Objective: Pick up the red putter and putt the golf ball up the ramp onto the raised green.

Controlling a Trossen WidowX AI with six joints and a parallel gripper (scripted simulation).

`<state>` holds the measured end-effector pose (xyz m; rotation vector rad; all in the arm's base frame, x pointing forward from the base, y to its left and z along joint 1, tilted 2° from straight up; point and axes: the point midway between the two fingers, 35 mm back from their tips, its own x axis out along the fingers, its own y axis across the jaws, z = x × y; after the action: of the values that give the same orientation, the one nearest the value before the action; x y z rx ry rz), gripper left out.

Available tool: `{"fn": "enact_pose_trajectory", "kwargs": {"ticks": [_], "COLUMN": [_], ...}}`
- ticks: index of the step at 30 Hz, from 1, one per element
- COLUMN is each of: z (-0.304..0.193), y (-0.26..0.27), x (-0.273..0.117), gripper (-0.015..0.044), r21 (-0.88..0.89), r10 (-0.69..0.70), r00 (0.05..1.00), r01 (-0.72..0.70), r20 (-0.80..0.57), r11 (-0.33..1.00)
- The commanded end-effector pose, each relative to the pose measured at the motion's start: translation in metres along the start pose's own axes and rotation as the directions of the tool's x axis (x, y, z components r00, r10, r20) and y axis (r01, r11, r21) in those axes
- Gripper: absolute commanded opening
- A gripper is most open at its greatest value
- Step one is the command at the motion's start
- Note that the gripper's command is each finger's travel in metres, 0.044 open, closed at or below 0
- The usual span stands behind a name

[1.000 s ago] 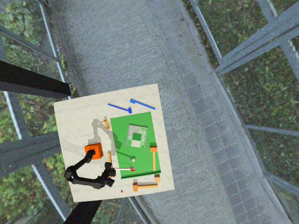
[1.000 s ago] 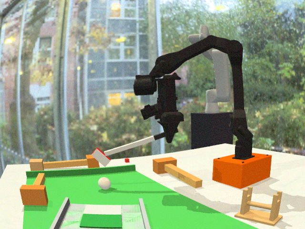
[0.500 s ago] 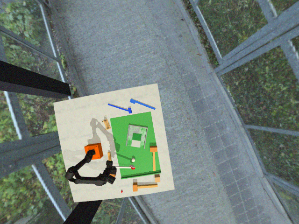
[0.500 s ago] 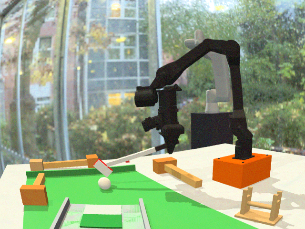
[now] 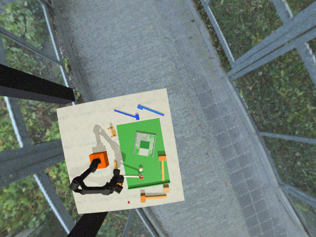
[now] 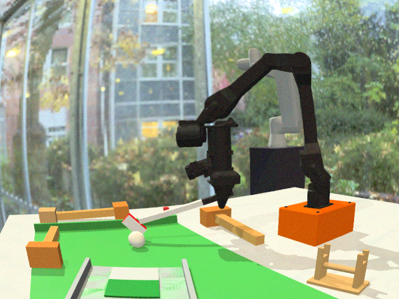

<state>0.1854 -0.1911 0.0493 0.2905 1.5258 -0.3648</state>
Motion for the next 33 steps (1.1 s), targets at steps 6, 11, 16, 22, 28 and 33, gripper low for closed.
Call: {"fn": "enact_pose_trajectory", "kwargs": {"ticks": [6, 11, 16, 22, 28, 33], "z": [0.0, 0.0, 0.0, 0.001, 0.001, 0.001], "y": [0.0, 0.0, -0.005, -0.028, -0.031, -0.02], "x": [0.006, 0.006, 0.006, 0.009, 0.009, 0.01], "gripper": [0.0, 0.0, 0.0, 0.0, 0.0, 0.0], "r21": [0.001, 0.001, 0.001, -0.001, -0.001, 0.006], "r10": [0.0, 0.0, -0.001, -0.008, -0.009, -0.002], "r00": [1.0, 1.0, 1.0, 1.0, 1.0, 1.0], "r01": [0.0, 0.0, 0.001, 0.008, 0.009, 0.002], "r20": [0.0, 0.0, 0.001, 0.003, 0.003, -0.002], "r11": [1.0, 1.0, 1.0, 1.0, 1.0, 1.0]}}
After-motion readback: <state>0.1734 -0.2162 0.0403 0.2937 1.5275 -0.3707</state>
